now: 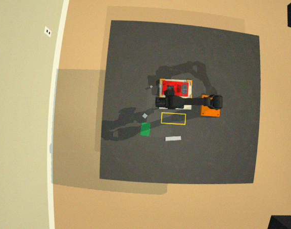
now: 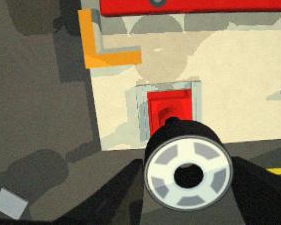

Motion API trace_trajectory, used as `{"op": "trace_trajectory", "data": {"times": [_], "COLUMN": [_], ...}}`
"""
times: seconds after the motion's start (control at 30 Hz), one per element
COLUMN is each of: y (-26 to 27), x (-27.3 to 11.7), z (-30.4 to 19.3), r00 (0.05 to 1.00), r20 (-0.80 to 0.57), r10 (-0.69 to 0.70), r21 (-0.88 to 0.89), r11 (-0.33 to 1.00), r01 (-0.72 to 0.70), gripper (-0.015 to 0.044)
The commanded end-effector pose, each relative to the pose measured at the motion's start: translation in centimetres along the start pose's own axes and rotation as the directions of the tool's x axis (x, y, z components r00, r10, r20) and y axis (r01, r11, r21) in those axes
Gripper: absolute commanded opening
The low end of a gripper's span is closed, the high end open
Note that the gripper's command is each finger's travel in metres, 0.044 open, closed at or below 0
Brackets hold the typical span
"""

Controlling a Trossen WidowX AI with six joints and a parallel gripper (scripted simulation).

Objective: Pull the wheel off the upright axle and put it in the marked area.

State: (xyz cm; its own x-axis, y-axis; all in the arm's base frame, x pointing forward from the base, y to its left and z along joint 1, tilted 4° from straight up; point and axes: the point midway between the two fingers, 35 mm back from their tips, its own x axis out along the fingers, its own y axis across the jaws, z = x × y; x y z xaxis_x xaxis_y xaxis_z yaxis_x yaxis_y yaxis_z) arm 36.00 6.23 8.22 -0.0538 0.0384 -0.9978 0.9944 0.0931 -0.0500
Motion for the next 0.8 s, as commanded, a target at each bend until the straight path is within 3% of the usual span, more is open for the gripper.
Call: {"op": "trace_trajectory", "data": {"times": [0.0, 0.17, 0.77], "y": [0.0, -0.1, -5.6], "x": [-1.9, -1.7, -2.2], "z": [0.0, -0.4, -10.0], "r00": [1.0, 1.0, 1.0], "r20": [-0.001, -0.001, -0.008], "r10": [0.013, 0.009, 0.01], "r21": [-0.002, 0.002, -0.002], "r11": [1.0, 1.0, 1.0], "r01": [-0.013, -0.009, -0.01], "gripper": [0.0, 0.0, 0.0]}}
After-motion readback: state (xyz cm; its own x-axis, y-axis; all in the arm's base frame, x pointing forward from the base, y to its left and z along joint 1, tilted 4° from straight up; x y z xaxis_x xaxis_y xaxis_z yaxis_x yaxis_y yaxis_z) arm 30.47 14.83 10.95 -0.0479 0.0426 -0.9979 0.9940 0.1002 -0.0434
